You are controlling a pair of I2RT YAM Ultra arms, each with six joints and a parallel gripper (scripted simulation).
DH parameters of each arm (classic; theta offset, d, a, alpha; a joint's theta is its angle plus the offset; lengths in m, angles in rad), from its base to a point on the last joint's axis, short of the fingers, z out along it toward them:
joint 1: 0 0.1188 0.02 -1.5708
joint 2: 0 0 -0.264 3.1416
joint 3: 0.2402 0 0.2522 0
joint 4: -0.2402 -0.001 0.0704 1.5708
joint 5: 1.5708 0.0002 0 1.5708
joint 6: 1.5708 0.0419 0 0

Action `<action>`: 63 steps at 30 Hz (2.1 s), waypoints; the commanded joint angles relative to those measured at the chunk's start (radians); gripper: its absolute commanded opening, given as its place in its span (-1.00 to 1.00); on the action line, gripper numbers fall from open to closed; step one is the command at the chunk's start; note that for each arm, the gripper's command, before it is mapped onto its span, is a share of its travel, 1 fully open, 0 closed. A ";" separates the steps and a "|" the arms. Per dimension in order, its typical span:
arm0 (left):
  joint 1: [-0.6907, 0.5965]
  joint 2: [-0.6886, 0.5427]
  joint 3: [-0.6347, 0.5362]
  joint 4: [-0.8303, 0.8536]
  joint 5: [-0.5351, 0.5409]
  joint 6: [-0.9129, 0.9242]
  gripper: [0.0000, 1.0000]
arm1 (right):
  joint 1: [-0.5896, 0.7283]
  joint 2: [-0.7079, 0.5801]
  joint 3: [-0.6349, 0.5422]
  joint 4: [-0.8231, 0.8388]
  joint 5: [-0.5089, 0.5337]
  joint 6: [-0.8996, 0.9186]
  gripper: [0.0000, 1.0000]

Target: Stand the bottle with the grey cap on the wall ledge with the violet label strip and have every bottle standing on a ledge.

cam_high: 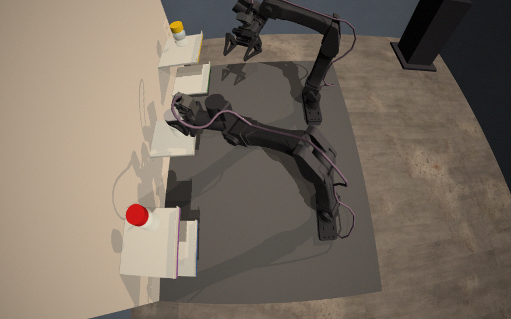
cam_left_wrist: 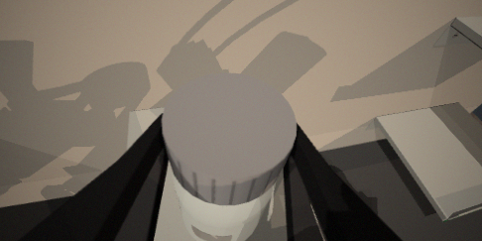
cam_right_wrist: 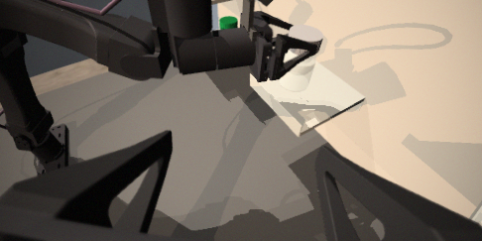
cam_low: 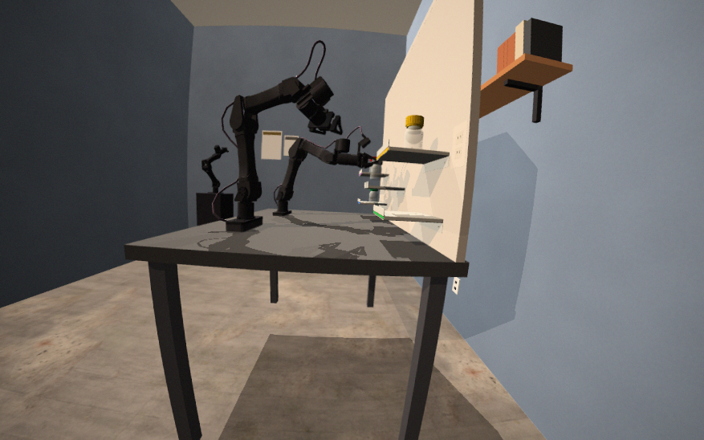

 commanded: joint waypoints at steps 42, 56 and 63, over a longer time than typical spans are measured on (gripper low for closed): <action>0.894 -0.488 -0.099 -0.307 0.960 0.008 0.00 | -0.002 0.001 0.034 -0.018 -0.022 -0.007 0.77; 1.174 -0.386 -0.019 -0.279 1.185 -0.008 0.00 | -0.002 0.001 0.034 -0.018 -0.022 -0.007 0.77; 1.171 -0.405 -0.034 -0.284 1.082 -0.017 0.00 | -0.002 0.001 0.034 -0.018 -0.022 -0.007 0.77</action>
